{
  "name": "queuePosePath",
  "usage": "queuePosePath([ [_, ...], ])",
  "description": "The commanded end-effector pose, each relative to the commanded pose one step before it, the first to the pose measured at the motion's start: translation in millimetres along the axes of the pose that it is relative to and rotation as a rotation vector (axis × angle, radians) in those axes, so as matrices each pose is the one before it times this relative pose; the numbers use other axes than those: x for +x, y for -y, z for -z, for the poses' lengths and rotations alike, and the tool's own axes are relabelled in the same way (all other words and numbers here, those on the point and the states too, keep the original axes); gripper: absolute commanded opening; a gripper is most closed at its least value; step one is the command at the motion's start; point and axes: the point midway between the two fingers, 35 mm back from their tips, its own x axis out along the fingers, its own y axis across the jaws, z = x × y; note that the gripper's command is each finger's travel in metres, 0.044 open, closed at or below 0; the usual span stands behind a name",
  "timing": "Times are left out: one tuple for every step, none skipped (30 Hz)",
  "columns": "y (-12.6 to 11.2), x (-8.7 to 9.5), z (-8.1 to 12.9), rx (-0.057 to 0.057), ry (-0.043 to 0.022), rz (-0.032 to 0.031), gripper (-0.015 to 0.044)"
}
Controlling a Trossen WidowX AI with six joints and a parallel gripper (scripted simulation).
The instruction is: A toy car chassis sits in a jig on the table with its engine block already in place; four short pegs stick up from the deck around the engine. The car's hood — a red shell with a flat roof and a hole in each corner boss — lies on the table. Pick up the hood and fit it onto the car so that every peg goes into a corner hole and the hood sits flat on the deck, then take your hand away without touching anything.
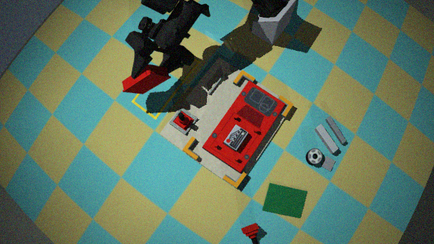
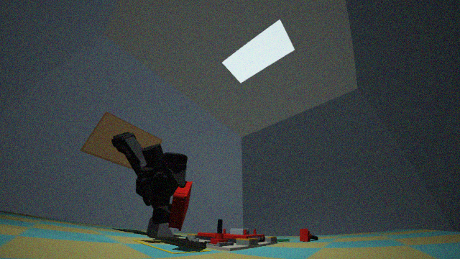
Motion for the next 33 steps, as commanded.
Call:
queuePosePath([
  [0.1, 0.07, -0.37, 0.1469, 0.00328, -0.00045, 0.0],
  [0.0, 0.0, 0.0, 0.0331, 0.0, 0.0, 0.0],
  [0.01, 0.0, 0.0, 0.0048, 0.0, 0.0, 0.0],
  [0.02, 0.0, -0.01, 0.0096, 0.0, 0.0, 0.0],
  [0.06, 0.01, -0.02, 0.0146, 0.0, 0.0, 0.0],
  [0.1, 0.02, -0.04, 0.0195, 0.0, 0.0, 0.0],
  [0.16, 0.04, -0.07, 0.0246, 0.0, 0.00001, 0.0],
  [0.22, 0.05, -0.1, 0.0287, 0.0, 0.00001, 0.0],
  [0.26, 0.07, -0.14, 0.0301, 0.0, 0.00001, 0.0],
  [0.3, 0.08, -0.17, 0.0303, 0.0, 0.00001, 0.0],
  [0.34, 0.09, -0.2, 0.0303, 0.0, 0.00002, 0.0],
  [0.37, 0.11, -0.24, 0.0303, 0.0, 0.00002, 0.0],
  [0.41, 0.12, -0.29, 0.0303, 0.00001, 0.00002, 0.0],
  [0.44, 0.14, -0.33, 0.0303, 0.00001, 0.00002, 0.0],
  [0.47, 0.15, -0.38, 0.0303, 0.00001, 0.00003, 0.0],
  [0.5, 0.17, -0.43, 0.0303, 0.00001, 0.00003, 0.0],
  [0.53, 0.18, -0.49, 0.0302, 0.00001, 0.00003, 0.0],
  [0.56, 0.2, -0.55, 0.0302, 0.00001, 0.00004, 0.0],
  [0.59, 0.22, -0.61, 0.0302, 0.00001, 0.00004, 0.0],
  [0.62, 0.24, -0.68, 0.0302, 0.00002, 0.00004, 0.0],
  [0.64, 0.26, -0.75, 0.0302, 0.00002, 0.00005, 0.0],
  [0.66, 0.27, -0.83, 0.0302, 0.00002, 0.00005, 0.0],
  [0.68, 0.29, -0.91, 0.0302, 0.00003, 0.00005, 0.0],
  [0.7, 0.31, -1.0, 0.0302, 0.00003, 0.00005, 0.0],
  [0.72, 0.33, -1.09, 0.0302, 0.00003, 0.00006, 0.0],
  [0.73, 0.35, -1.19, 0.0302, 0.00004, 0.00006, 0.0],
  [0.74, 0.37, -1.3, 0.0302, 0.00004, 0.00006, 0.0],
  [0.75, 0.39, -1.41, 0.0301, 0.00005, 0.00006, 0.0],
  [0.75, 0.41, -1.53, 0.0301, 0.00005, 0.00006, 0.0],
  [0.75, 0.43, -1.66, 0.0301, 0.00005, 0.00006, 0.0],
  [0.74, 0.45, -1.8, 0.0301, 0.00006, 0.00006, 0.0],
  [0.74, 0.47, -1.95, 0.03, 0.00006, 0.00006, 0.0],
  [0.72, 0.49, -2.11, 0.03, 0.00007, 0.00006, 0.0],
])
